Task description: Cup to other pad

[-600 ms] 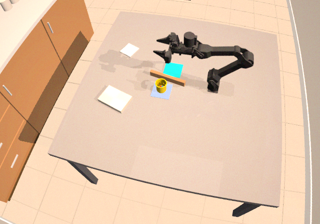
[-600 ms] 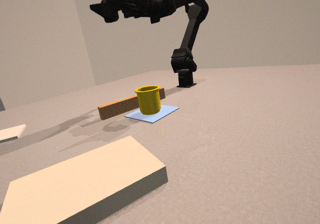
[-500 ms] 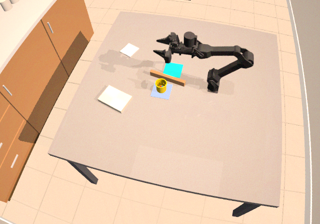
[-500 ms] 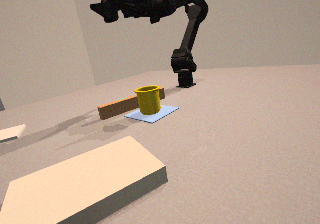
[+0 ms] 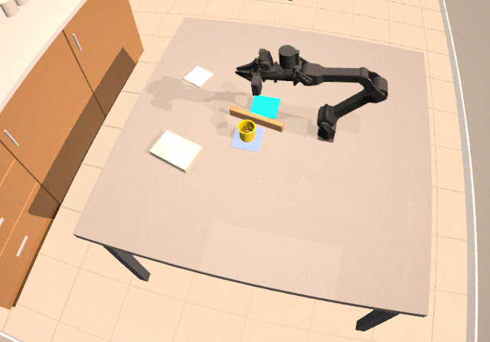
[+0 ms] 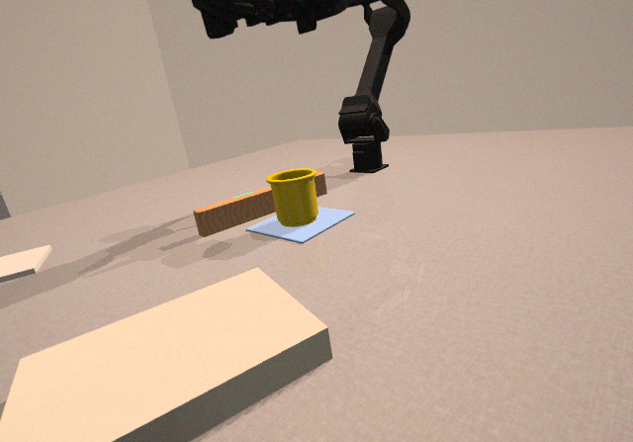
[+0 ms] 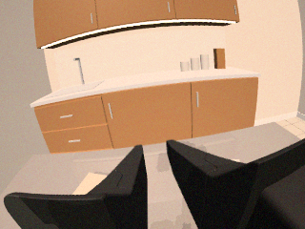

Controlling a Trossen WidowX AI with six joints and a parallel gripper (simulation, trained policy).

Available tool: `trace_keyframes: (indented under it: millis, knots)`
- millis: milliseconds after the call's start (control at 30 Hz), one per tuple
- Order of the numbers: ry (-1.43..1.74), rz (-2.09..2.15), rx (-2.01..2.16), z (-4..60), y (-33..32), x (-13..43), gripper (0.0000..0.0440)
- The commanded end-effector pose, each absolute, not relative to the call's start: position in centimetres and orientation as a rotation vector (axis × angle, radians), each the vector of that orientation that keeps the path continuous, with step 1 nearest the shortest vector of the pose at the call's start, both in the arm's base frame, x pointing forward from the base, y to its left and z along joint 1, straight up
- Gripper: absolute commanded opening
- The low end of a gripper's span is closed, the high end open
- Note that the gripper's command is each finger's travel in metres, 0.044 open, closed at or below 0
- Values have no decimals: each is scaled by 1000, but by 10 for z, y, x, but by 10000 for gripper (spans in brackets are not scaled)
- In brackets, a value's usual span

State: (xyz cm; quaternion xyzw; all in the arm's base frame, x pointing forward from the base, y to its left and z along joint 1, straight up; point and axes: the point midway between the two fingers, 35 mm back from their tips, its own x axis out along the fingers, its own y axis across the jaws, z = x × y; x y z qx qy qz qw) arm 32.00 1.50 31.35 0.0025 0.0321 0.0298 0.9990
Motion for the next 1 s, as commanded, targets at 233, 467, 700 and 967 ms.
trace_keyframes:
  millis: [233,467,700,967]
  knots:
    - [180,80,108,314,27,327,125]
    - [262,89,180,314,36,331,126]
    - [349,90,255,313,45,334,125]
    - [454,80,346,311,55,337,133]
